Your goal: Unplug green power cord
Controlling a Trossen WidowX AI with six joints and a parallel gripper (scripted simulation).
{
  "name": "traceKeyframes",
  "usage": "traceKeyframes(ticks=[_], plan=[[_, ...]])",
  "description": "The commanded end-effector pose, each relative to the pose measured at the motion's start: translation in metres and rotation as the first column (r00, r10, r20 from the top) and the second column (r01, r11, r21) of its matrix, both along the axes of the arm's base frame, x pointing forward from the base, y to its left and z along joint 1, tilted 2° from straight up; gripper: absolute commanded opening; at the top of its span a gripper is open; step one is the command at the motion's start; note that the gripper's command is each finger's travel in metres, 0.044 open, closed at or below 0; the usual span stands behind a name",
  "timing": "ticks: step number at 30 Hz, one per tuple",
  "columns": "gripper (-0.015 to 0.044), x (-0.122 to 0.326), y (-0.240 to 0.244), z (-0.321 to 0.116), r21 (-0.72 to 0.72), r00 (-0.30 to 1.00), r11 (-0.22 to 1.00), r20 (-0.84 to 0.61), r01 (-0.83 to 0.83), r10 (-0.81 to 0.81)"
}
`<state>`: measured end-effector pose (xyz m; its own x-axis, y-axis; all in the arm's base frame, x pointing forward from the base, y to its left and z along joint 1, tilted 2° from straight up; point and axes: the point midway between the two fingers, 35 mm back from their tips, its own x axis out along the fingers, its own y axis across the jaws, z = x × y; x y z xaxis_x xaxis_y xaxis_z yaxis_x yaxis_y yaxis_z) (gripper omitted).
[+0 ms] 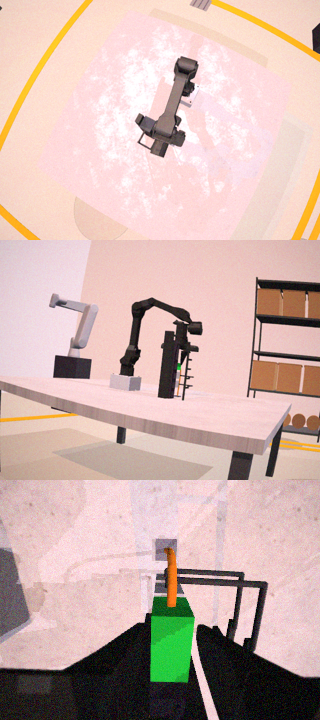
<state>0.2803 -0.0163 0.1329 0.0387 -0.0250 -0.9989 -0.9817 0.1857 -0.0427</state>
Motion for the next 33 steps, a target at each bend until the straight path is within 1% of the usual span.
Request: traceKeyframes(ticks=[1,5,13,33], plan=[[0.0160,0.000,0.000,-0.004,0.005,1.000,1.000,0.002,-0.005,0.005],[0.0055,0.000,0.000,-0.001,0.000,1.000,1.000,-0.001,0.000,0.000],[0.0002,0.000,0.000,-0.001,0.000,1.000,1.000,-0.001,0.000,0.000],[0.0000,0.007,0.026,-0.001,0.004,1.000,1.000,0.001,-0.002,0.002]])
